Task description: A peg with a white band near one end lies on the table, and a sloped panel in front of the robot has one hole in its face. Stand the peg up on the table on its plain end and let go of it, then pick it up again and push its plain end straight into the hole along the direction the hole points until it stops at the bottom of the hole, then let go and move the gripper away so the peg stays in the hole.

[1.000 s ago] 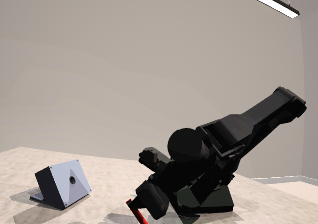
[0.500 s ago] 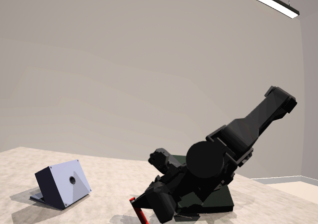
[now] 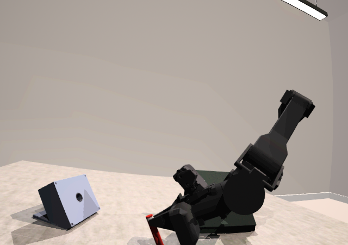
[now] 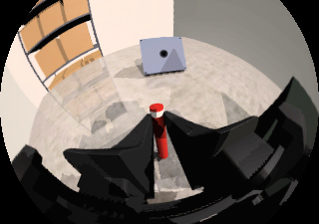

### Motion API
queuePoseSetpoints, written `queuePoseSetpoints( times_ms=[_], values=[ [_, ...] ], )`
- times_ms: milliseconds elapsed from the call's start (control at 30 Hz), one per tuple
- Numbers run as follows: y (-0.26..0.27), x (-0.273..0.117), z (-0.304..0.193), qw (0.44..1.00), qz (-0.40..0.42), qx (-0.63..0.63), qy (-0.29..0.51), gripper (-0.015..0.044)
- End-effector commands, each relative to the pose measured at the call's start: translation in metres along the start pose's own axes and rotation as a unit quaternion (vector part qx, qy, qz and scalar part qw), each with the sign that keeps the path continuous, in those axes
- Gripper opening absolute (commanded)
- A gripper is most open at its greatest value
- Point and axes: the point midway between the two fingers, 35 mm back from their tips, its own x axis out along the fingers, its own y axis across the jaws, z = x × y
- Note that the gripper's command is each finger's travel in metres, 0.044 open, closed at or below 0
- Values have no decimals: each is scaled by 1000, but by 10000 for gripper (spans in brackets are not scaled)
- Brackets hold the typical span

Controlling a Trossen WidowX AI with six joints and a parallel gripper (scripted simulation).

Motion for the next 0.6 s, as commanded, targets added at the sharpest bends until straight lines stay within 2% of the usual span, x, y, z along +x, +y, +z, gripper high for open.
queuePoseSetpoints(
  times_ms=[0,567],
  values=[
    [-2,-2,-2,1000,-3,1,-17,49],
    [-2,-11,-8,996,-3,2,-90,49]
  ],
)
